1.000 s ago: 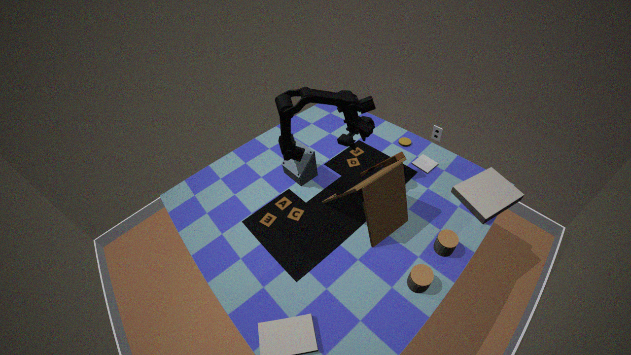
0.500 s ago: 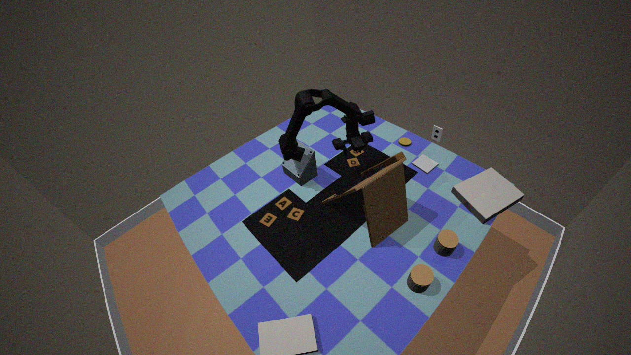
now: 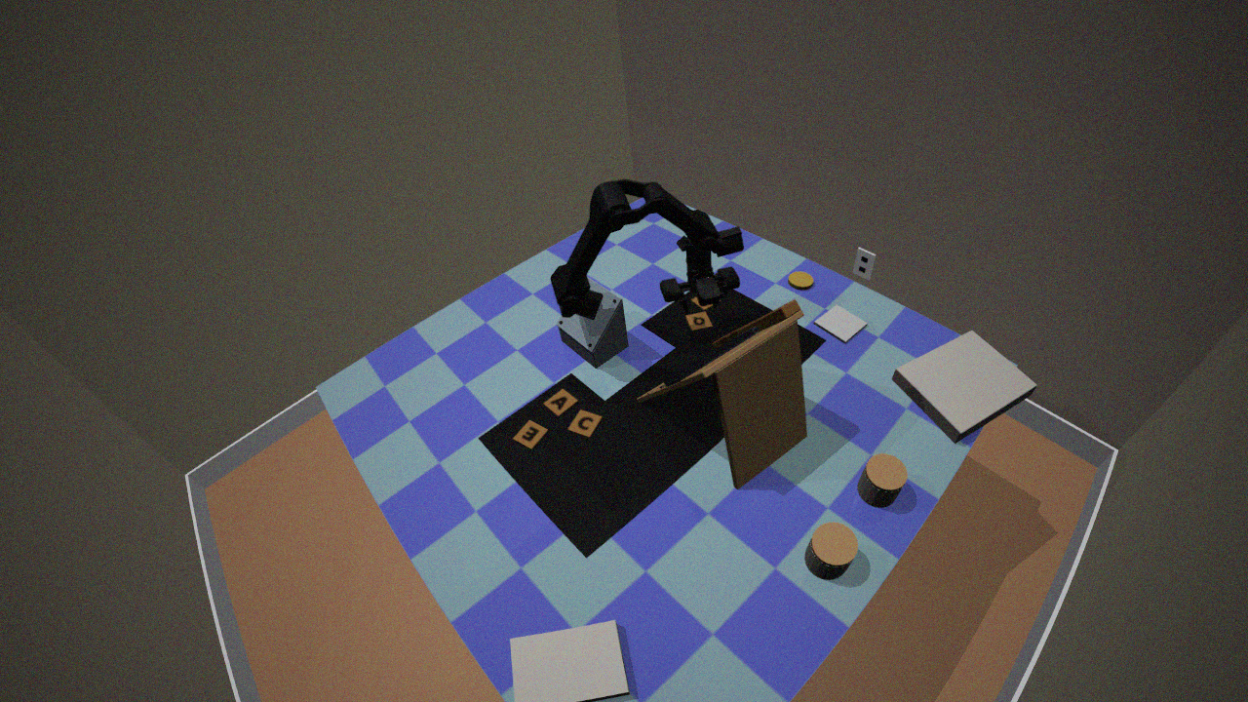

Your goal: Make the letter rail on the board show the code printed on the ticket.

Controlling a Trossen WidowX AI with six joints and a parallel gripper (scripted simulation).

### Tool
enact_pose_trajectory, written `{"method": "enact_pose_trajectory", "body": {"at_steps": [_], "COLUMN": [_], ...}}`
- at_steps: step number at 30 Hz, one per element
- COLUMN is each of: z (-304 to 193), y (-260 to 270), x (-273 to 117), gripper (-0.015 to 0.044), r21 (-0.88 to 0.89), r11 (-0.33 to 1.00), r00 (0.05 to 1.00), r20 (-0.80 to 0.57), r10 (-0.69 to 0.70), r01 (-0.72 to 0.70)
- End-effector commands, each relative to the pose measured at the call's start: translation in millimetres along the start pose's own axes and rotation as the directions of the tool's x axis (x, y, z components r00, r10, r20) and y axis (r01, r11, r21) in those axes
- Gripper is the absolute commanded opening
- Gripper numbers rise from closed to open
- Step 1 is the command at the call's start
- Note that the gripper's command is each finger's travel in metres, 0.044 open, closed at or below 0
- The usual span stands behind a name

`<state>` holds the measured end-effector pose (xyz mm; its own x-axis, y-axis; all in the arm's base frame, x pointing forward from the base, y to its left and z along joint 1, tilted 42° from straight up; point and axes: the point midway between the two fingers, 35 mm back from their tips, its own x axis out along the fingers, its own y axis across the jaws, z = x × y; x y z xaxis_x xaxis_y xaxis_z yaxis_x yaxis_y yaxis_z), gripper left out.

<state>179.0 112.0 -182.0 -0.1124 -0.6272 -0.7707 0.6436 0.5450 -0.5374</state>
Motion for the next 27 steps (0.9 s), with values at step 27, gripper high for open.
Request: {"method": "enact_pose_trajectory", "body": {"at_steps": [27], "z": [0.8], "y": [-4.6], "x": [26.6], "gripper": [0.0340], "r21": [-0.008], "r11": [1.000], "r00": [1.000], "r20": [0.004], "r10": [-0.021], "r01": [0.021]}}
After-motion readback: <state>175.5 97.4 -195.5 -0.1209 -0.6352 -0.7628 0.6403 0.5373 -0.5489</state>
